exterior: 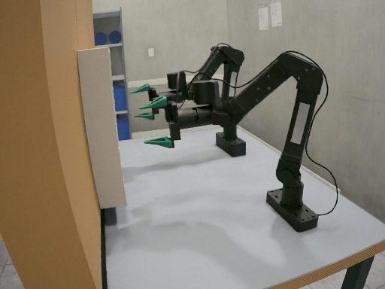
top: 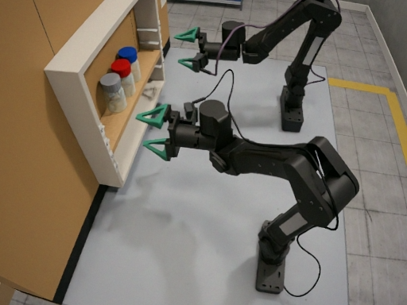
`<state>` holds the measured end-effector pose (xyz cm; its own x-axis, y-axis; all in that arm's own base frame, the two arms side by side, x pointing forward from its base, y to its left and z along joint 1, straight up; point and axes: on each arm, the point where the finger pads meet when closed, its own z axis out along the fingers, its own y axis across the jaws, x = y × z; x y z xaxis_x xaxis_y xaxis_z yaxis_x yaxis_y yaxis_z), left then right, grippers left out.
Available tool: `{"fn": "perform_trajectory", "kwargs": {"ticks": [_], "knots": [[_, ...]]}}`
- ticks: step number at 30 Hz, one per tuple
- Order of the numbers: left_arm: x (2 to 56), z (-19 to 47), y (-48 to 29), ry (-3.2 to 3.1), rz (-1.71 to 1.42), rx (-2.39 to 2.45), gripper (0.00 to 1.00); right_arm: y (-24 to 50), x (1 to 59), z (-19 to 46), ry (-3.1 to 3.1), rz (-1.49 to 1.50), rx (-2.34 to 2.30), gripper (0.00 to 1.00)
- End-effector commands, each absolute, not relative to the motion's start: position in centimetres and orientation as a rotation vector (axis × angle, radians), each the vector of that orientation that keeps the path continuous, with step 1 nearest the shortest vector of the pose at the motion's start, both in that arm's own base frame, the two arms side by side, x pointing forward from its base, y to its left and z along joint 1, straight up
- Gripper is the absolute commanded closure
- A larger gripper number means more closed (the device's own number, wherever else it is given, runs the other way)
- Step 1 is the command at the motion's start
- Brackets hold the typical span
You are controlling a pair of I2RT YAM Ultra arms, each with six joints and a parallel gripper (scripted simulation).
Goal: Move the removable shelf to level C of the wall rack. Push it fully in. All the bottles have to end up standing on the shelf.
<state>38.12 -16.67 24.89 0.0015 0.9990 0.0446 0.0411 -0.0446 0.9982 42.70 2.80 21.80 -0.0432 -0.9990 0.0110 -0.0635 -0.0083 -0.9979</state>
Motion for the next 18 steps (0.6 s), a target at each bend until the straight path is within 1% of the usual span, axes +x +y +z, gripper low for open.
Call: {"fn": "perform_trajectory", "kwargs": {"ticks": [1,18], "knots": [[38.4,27.0,-16.4,1.213,1.213,1.207,0.0,2.5,43.0,24.4,1.243,-1.243,-1.187,0.0],[38.8,25.5,-17.2,1.213,1.213,1.207,0.0,3.3,43.4,22.9,1.243,-1.243,-1.187,0.0]]}}
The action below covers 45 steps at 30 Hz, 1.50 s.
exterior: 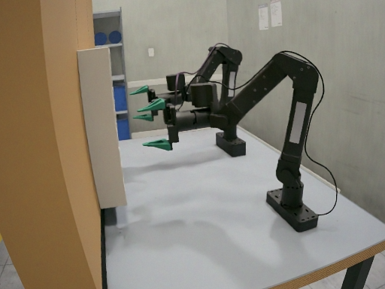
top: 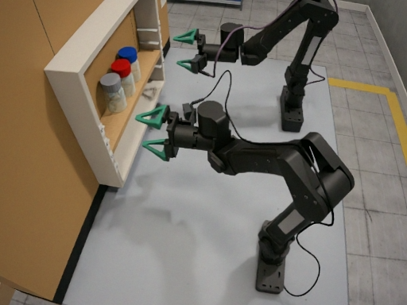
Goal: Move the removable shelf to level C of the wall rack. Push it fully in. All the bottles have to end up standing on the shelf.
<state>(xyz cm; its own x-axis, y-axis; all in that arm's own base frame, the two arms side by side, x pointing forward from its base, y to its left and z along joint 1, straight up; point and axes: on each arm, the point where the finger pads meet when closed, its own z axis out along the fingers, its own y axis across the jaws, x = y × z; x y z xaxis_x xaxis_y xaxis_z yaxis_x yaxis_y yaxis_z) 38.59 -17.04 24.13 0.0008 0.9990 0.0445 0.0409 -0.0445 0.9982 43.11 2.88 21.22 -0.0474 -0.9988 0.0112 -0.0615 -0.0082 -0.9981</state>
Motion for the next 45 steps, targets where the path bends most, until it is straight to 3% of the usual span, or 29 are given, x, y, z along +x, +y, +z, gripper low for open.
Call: {"fn": "perform_trajectory", "kwargs": {"ticks": [1,45], "knots": [[38.8,25.4,-17.3,1.213,1.213,1.207,0.0,3.4,43.4,22.8,1.243,-1.243,-1.187,0.0],[39.9,21.3,-19.4,1.213,1.213,1.207,0.0,5.5,44.6,18.8,1.243,-1.243,-1.187,0.0]]}}
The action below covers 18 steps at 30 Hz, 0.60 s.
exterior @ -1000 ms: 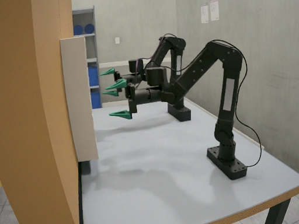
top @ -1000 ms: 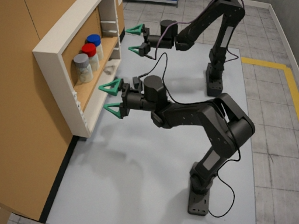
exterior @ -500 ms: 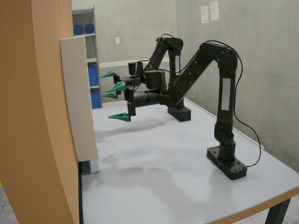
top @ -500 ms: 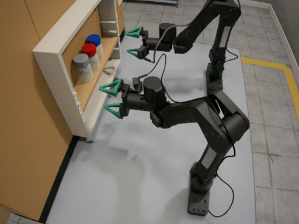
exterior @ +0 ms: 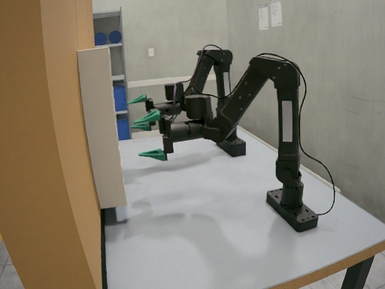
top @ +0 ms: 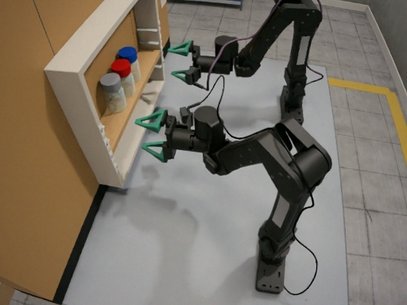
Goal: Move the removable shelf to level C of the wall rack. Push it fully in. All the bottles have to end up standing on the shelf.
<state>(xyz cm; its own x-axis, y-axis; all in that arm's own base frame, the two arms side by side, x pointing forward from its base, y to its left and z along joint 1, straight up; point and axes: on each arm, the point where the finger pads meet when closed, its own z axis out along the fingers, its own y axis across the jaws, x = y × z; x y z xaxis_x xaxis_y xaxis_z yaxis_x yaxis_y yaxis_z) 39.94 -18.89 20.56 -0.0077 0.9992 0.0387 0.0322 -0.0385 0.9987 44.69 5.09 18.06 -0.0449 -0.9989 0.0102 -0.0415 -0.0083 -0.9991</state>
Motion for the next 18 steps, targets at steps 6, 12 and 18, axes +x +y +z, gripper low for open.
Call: {"fn": "perform_trajectory", "kwargs": {"ticks": [6,12,18], "knots": [[40.0,20.9,-19.6,1.213,1.213,1.207,0.0,5.7,44.7,18.4,1.243,-1.243,-1.187,0.0],[40.1,20.3,-19.9,1.213,1.213,1.207,0.0,6.0,44.9,17.7,1.243,-1.243,-1.187,0.0],[40.3,19.7,-20.2,1.213,1.213,1.207,0.0,6.3,45.1,17.1,1.243,-1.243,-1.187,0.0]]}}
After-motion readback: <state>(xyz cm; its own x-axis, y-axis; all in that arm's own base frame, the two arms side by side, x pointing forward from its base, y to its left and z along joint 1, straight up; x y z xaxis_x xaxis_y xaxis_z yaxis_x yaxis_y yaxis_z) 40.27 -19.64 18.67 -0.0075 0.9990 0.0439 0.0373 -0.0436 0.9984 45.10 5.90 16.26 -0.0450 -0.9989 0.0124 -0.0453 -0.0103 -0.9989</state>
